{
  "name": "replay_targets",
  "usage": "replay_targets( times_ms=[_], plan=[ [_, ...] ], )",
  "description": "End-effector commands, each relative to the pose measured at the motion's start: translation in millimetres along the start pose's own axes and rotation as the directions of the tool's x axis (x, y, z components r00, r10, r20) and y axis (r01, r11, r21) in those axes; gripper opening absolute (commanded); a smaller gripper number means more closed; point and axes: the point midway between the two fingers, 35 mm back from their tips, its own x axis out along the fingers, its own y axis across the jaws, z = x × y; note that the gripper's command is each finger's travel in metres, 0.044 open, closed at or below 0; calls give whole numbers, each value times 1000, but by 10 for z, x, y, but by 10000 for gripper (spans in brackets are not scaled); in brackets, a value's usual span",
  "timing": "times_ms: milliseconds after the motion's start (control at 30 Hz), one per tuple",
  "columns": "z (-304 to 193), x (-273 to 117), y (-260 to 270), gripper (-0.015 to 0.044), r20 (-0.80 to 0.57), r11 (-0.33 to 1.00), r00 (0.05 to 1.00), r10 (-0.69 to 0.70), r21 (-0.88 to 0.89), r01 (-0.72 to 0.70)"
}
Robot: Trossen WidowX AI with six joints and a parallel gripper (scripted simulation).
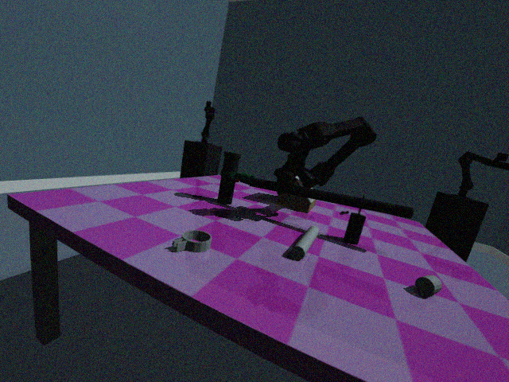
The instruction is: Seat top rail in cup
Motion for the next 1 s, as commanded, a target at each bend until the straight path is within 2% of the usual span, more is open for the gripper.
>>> replay_targets(
  times_ms=[0, 967],
  plan=[
    [-38, -38, 1, 0, -11, 1000, 1000, -5, 2, 5],
    [-66, -58, 5, 0, -14, 1000, 1000, -5, 2, 5]
  ],
)
